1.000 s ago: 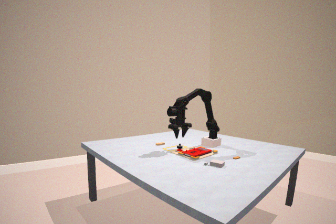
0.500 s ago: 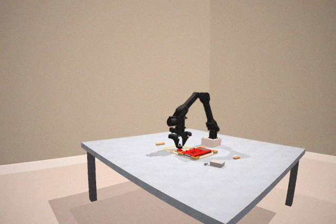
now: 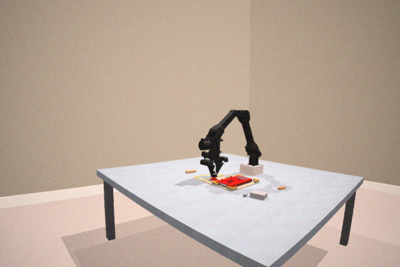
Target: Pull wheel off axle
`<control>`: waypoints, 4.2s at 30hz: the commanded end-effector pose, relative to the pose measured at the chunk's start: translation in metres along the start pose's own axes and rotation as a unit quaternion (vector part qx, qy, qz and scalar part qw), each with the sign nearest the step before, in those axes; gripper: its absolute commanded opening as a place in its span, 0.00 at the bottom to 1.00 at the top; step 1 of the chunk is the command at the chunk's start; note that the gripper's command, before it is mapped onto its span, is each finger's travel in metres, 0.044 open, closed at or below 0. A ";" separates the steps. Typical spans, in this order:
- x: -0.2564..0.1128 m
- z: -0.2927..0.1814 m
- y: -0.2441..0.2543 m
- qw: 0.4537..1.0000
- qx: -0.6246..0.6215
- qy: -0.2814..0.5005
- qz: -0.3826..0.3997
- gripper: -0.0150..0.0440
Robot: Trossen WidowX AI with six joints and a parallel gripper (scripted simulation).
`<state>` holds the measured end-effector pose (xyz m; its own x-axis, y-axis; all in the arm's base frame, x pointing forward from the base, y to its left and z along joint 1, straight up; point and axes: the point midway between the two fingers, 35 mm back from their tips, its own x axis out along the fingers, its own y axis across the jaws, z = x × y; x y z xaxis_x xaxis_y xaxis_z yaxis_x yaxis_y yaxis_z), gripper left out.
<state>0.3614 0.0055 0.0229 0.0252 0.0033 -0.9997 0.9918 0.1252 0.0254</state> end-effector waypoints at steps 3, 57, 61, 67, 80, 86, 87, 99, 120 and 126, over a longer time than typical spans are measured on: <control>-0.001 0.000 0.000 1.000 0.000 0.000 -0.001 0.25; -0.019 0.000 0.000 1.000 0.001 -0.001 0.001 0.25; -0.021 0.000 0.000 1.000 0.002 -0.001 0.001 0.25; -0.023 0.000 0.000 1.000 0.002 -0.001 0.001 0.25; -0.027 0.000 0.000 1.000 0.002 -0.001 0.001 0.25; -0.029 0.000 0.000 1.000 0.002 -0.002 0.002 0.25; -0.029 0.000 0.000 1.000 0.002 -0.002 0.002 0.25; -0.033 0.000 0.000 1.000 0.003 -0.002 0.002 0.25; -0.070 -0.001 -0.001 1.000 0.003 -0.002 0.003 0.25; -0.064 0.008 -0.004 1.000 0.000 -0.001 0.002 0.25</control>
<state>0.3583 0.0048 0.0875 0.0306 0.0030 -0.9995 0.9920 0.1227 0.0307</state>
